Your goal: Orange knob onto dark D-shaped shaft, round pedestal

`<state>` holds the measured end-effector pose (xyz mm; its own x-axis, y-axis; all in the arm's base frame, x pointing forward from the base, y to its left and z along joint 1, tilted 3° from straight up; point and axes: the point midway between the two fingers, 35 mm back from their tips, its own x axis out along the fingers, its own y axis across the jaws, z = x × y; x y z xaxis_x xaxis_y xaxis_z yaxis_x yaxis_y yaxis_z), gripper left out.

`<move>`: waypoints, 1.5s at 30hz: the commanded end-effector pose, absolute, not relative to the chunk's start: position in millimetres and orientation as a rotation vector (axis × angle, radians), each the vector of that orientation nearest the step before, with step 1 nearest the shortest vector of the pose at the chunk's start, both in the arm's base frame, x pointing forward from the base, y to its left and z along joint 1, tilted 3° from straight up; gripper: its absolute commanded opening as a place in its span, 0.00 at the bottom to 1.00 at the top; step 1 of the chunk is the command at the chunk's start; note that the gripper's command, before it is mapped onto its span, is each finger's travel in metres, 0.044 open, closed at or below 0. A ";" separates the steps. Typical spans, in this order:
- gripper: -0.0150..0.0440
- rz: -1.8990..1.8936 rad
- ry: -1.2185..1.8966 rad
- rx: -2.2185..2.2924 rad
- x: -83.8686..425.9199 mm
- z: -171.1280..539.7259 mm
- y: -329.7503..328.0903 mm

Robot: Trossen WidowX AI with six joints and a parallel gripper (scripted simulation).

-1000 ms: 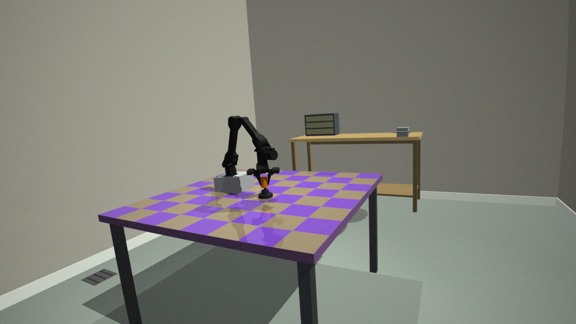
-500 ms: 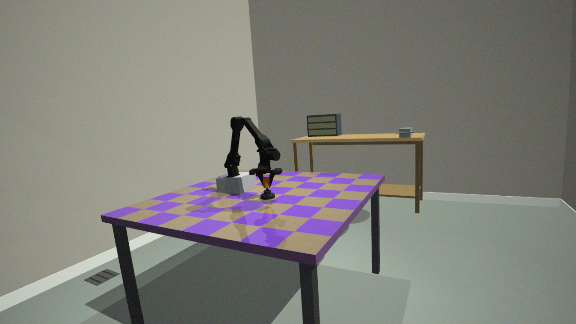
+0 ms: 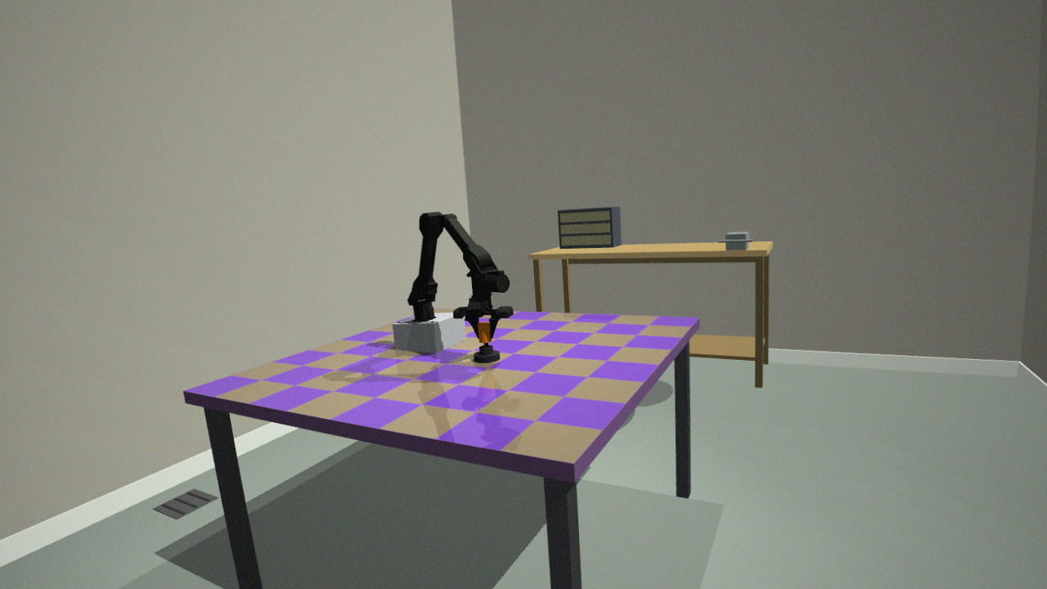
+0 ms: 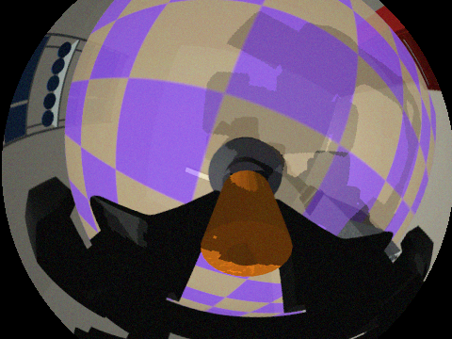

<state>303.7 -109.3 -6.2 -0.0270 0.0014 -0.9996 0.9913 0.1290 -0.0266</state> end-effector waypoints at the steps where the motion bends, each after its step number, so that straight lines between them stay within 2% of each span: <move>1: 0.25 -1.136 1.285 1.102 303.7 -7.4 -109.9; 25: 0.25 -1.136 1.285 1.102 305.3 -2.1 -110.5; 32: 0.25 -1.284 1.190 1.248 305.6 -2.9 -110.3; 45: 0.25 -1.292 1.185 1.255 304.6 -6.8 -110.1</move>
<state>304.3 -109.3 -5.8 -0.0269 0.0012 -0.9996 0.9965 -0.0788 -0.0269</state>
